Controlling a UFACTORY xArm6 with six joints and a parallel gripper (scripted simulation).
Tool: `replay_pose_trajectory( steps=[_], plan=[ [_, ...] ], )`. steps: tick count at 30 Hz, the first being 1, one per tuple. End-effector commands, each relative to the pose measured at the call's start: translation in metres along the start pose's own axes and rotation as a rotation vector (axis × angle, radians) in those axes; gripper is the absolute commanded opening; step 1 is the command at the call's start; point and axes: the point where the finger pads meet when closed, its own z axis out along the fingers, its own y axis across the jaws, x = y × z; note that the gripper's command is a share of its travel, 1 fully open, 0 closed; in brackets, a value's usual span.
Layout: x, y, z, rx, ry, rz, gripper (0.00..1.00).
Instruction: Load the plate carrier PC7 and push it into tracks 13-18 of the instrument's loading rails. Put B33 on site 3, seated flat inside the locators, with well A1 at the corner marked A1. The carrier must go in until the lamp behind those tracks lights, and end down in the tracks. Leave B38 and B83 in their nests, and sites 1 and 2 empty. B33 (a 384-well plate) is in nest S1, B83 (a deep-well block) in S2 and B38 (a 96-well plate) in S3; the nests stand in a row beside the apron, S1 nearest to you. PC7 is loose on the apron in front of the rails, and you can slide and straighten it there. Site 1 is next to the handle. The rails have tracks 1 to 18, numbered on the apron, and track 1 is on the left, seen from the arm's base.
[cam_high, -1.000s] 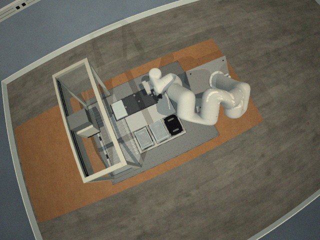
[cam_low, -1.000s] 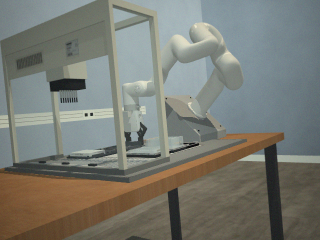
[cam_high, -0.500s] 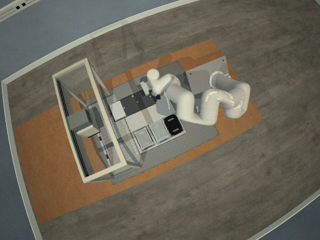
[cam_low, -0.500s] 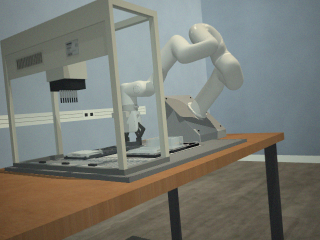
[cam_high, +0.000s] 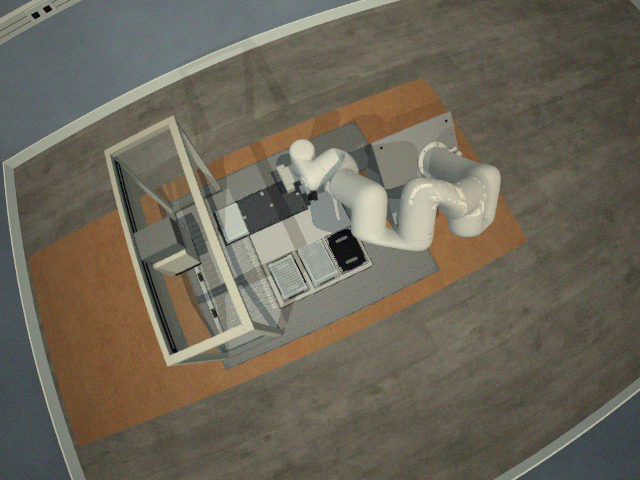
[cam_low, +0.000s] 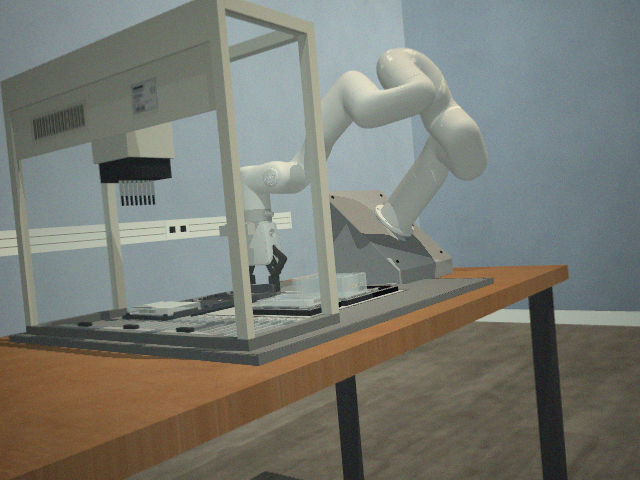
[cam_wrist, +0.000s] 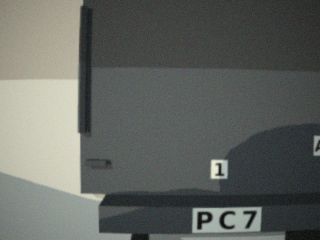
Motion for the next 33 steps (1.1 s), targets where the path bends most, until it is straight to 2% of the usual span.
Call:
replay_pose_trajectory(
  steps=[1,33],
  plan=[
    [0.005,0.000,-0.002,-0.002,0.003,-0.001,0.82],
    [0.033,0.000,-0.002,-0.002,0.004,-0.001,0.82]
  ],
)
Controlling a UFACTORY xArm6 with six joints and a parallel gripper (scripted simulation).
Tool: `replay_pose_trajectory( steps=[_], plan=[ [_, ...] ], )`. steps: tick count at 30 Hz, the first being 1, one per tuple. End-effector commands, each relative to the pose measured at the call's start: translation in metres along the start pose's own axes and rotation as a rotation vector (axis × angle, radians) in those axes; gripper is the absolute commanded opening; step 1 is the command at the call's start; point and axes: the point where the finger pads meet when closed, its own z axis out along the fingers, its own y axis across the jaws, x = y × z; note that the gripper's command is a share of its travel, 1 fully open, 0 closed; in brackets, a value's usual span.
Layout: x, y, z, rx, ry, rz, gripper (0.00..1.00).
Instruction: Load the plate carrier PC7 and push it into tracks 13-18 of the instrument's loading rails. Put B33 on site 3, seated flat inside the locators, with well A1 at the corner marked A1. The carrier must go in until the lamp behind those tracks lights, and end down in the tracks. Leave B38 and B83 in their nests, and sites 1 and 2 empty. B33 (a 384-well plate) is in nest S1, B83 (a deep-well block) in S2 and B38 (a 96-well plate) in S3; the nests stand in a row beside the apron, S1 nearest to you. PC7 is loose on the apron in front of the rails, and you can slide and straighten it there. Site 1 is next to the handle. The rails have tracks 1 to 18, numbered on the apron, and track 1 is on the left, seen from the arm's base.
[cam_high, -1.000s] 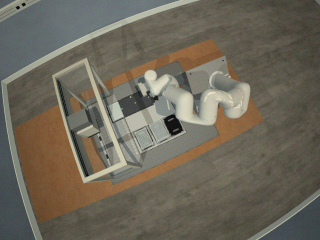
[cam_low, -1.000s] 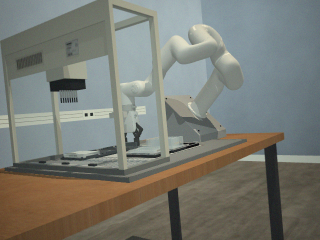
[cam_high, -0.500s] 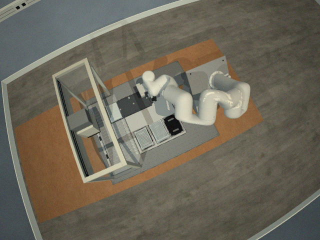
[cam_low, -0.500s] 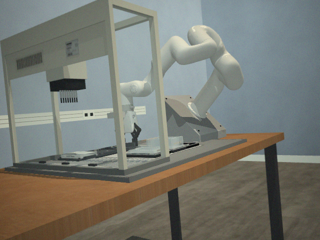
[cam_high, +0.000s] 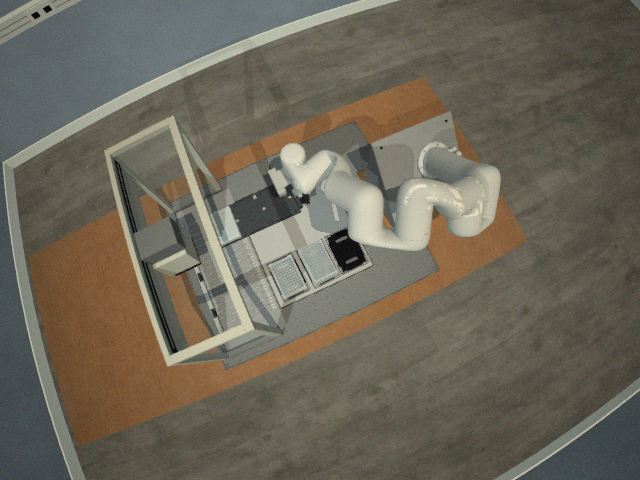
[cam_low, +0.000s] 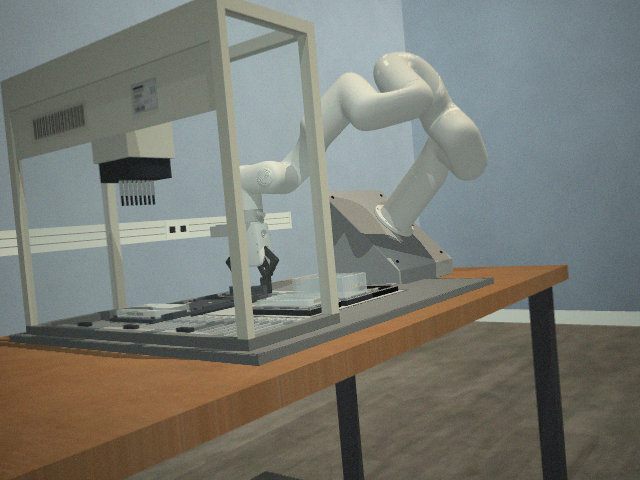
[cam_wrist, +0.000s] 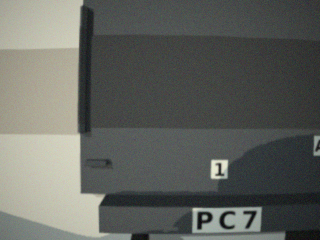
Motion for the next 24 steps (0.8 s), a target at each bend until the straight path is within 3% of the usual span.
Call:
replay_pose_trajectory(
  steps=[1,24],
  plan=[
    [0.005,0.000,-0.002,-0.002,0.004,-0.002,0.82],
    [0.026,0.000,-0.002,-0.002,0.004,-0.002,0.82]
  ],
)
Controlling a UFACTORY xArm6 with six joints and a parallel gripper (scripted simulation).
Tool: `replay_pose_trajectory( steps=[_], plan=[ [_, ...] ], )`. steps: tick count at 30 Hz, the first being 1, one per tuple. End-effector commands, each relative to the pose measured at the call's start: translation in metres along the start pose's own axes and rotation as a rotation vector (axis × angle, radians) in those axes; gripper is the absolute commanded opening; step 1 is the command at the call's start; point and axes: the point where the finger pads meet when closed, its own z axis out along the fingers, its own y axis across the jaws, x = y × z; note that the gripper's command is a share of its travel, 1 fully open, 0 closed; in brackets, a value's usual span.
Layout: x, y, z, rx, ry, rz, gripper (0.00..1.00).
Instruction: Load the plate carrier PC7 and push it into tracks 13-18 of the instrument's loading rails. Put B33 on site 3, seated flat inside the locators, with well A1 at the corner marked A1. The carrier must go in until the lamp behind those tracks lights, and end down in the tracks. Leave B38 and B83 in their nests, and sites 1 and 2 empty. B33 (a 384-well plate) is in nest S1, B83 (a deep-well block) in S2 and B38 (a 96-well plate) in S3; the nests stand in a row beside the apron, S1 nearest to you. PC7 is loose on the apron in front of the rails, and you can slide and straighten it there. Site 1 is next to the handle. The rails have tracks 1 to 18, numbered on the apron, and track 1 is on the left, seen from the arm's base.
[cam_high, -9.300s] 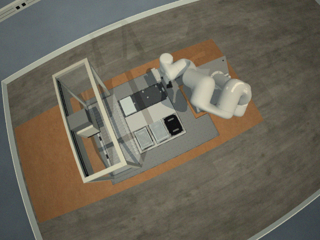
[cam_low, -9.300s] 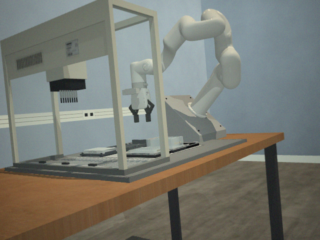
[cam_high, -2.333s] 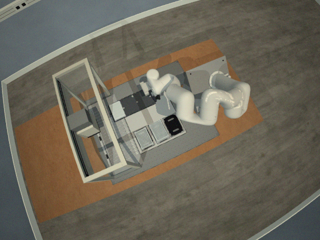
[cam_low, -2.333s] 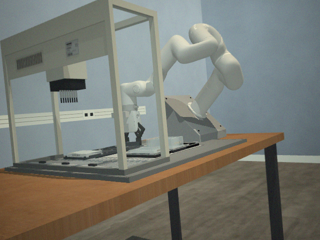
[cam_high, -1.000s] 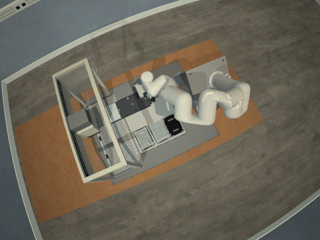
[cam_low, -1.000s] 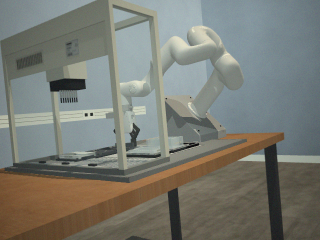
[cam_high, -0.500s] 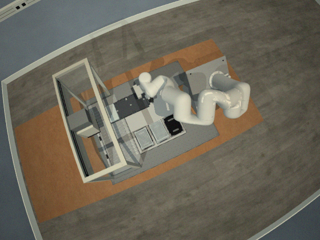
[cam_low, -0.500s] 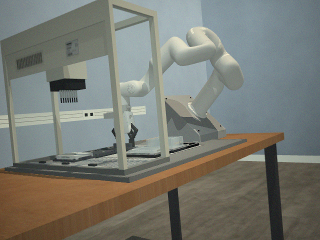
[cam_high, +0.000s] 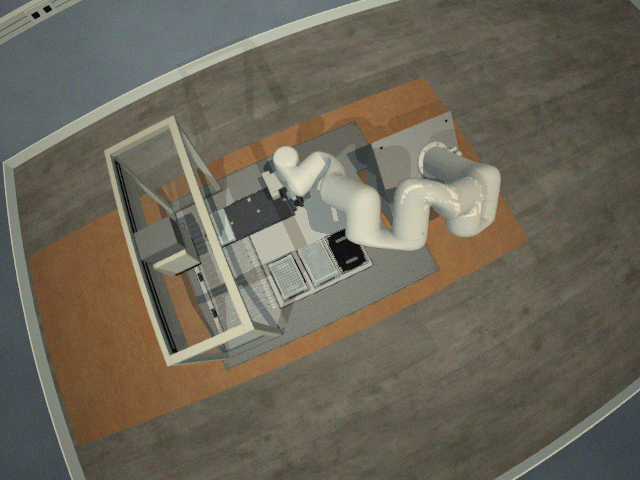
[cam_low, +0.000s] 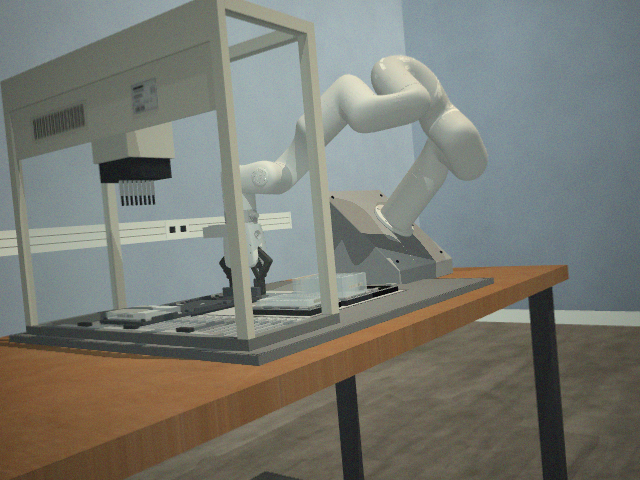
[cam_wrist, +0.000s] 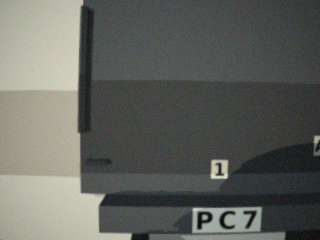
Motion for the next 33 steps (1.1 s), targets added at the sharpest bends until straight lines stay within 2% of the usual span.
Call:
replay_pose_trajectory(
  steps=[1,33],
  plan=[
    [0.005,0.000,-0.002,-0.002,0.004,-0.001,0.82],
    [0.033,0.000,-0.002,-0.002,0.004,-0.001,0.82]
  ],
)
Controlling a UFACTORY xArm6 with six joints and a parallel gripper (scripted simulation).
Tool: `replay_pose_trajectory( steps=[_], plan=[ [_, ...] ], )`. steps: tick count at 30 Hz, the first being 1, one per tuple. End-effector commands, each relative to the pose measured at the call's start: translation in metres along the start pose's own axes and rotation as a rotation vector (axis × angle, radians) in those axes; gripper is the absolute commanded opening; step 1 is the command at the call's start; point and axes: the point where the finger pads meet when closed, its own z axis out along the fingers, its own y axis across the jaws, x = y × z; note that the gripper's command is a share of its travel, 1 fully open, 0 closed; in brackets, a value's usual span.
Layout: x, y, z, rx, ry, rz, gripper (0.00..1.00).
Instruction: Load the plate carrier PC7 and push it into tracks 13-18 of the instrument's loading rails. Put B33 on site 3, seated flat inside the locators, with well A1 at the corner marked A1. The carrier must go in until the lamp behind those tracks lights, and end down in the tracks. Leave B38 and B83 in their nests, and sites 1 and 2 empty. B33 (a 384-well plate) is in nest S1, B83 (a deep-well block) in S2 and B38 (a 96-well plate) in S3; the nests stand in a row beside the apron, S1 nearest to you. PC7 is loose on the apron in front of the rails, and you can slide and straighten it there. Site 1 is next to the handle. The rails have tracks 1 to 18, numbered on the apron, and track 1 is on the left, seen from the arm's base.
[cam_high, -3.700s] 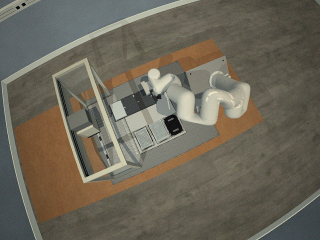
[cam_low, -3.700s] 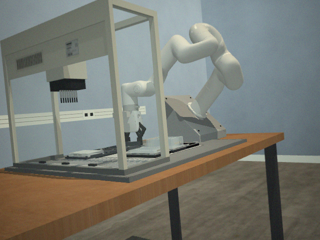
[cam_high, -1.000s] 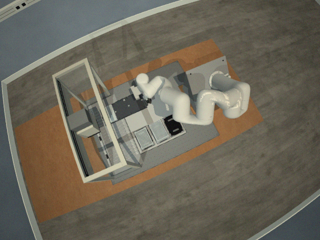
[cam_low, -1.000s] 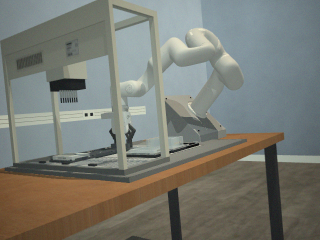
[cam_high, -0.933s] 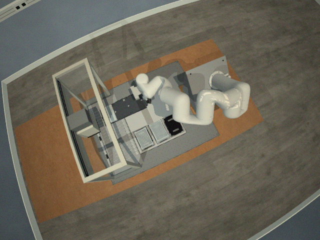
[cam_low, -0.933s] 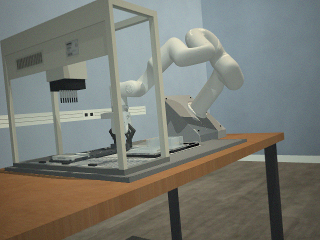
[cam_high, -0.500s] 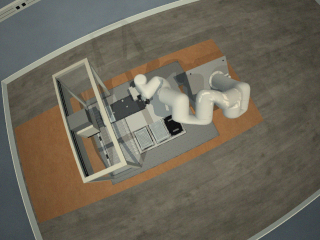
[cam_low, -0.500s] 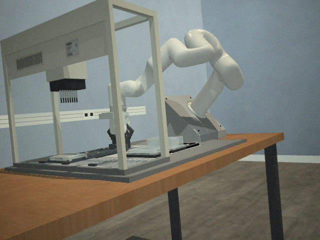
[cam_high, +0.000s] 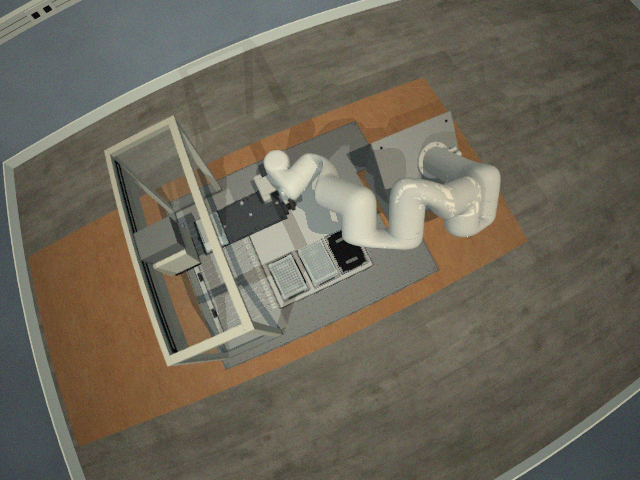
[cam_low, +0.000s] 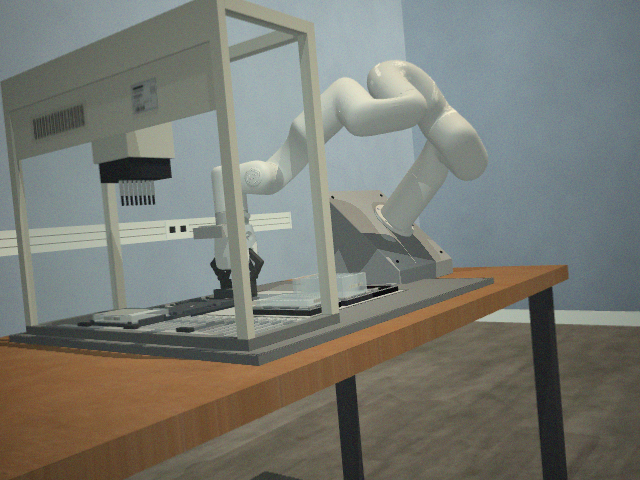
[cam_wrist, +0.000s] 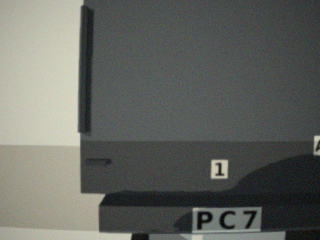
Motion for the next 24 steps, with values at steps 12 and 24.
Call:
replay_pose_trajectory(
  steps=[12,24],
  plan=[
    [0.014,0.000,-0.002,-0.002,0.004,-0.001,0.82],
    [0.024,0.000,-0.002,-0.002,0.004,-0.001,0.82]
  ],
)
